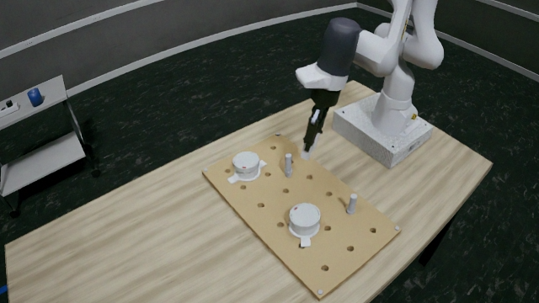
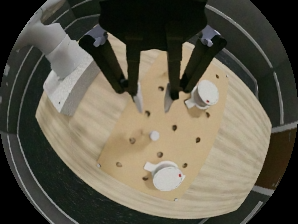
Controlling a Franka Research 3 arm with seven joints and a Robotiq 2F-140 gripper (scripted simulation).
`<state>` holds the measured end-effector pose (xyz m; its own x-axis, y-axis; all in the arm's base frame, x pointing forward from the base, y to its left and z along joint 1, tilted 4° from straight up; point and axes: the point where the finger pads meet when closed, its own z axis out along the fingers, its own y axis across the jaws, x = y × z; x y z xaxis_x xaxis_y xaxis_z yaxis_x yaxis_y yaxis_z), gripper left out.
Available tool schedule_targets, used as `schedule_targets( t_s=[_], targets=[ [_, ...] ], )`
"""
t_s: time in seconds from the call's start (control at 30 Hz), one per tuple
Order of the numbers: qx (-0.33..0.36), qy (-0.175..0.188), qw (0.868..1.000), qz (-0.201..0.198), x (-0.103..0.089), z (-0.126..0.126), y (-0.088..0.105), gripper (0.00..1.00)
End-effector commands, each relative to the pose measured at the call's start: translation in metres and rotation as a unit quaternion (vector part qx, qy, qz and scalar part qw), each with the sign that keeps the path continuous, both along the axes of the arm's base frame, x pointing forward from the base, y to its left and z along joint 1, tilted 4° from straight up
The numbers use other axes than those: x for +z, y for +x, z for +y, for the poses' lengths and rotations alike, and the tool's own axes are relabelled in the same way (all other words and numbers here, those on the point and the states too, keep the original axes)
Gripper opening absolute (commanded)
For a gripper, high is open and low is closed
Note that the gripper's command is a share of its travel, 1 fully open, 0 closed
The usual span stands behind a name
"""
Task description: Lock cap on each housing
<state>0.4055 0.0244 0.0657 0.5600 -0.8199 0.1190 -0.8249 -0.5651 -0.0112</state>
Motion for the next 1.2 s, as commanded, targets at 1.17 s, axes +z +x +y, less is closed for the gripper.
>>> schedule_targets(
  t_s=[1.17],
  targets=[
    [0.417,0.033,0.906,0.069,-0.007,-0.049,0.041,0.36]
  ],
)
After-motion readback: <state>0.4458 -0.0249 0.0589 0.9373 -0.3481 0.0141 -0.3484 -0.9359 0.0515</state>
